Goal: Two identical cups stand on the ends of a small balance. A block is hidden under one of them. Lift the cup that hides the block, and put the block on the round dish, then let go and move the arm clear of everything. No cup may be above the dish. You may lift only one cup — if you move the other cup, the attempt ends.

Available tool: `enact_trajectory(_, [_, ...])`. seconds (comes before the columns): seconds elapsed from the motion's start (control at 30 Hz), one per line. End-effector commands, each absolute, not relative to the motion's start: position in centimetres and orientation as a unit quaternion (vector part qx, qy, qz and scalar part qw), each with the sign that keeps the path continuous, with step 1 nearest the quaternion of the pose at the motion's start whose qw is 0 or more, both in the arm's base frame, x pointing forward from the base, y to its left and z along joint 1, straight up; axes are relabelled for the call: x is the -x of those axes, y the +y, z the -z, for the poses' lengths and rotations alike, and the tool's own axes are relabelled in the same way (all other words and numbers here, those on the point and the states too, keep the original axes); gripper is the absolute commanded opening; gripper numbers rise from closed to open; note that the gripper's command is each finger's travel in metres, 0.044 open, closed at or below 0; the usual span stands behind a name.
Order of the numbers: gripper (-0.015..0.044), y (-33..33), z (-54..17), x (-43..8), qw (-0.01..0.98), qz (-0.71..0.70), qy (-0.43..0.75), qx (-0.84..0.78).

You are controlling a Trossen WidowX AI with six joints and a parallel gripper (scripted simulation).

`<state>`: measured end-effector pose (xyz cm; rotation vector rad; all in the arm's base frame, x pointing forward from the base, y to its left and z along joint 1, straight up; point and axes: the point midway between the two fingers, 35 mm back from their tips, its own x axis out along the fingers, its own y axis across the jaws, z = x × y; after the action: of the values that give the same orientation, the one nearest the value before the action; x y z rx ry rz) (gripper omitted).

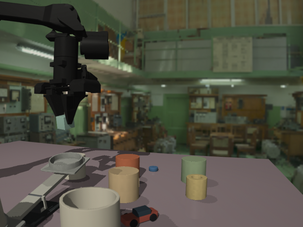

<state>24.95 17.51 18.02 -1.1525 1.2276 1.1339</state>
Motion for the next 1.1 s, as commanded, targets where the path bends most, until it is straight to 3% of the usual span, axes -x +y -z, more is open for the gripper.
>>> enact_trajectory(0.0, [0.0000, 17.4, -18.6, -24.8, 0.528, -0.476, 0.513, 0.482])
enact_trajectory(1.07, [0.0000, 0.8, -14.3, -32.2, 0.538, -0.461, 0.508, 0.490])
